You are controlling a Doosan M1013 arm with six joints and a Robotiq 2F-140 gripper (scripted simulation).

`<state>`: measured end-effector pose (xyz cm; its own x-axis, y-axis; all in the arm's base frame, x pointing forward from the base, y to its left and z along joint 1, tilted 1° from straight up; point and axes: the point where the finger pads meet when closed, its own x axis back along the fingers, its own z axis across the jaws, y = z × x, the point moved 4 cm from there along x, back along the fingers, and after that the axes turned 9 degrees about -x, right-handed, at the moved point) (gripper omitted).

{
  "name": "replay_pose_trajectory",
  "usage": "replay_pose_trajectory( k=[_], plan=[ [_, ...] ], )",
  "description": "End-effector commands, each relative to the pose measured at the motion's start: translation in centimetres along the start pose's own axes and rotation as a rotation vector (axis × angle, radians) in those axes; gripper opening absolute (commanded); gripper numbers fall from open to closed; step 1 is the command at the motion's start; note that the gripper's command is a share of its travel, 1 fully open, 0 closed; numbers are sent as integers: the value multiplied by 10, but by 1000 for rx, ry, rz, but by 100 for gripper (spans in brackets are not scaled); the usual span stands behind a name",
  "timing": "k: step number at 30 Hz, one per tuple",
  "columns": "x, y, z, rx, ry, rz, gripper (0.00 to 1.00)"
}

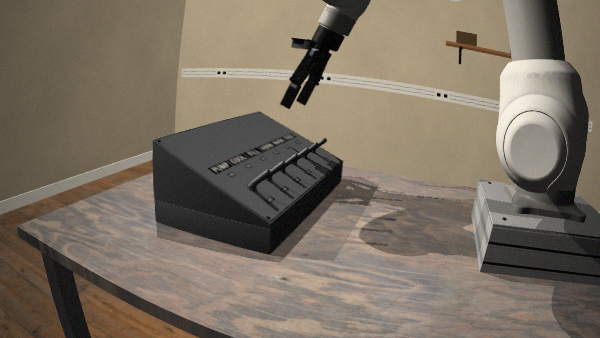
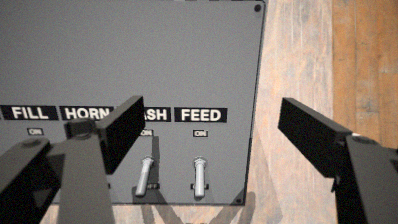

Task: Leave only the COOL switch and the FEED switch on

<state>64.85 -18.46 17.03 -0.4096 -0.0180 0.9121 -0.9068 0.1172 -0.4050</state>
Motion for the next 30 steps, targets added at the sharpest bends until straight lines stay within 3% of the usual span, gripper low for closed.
replay_pose_trajectory(
  k=[1, 21, 30],
  plan=[
    [3, -1, 0, 0, 0, 1, 10],
    [64, -1, 0, 0, 0, 1, 10],
    [70, -1, 0, 0, 0, 1, 10]
  ],
)
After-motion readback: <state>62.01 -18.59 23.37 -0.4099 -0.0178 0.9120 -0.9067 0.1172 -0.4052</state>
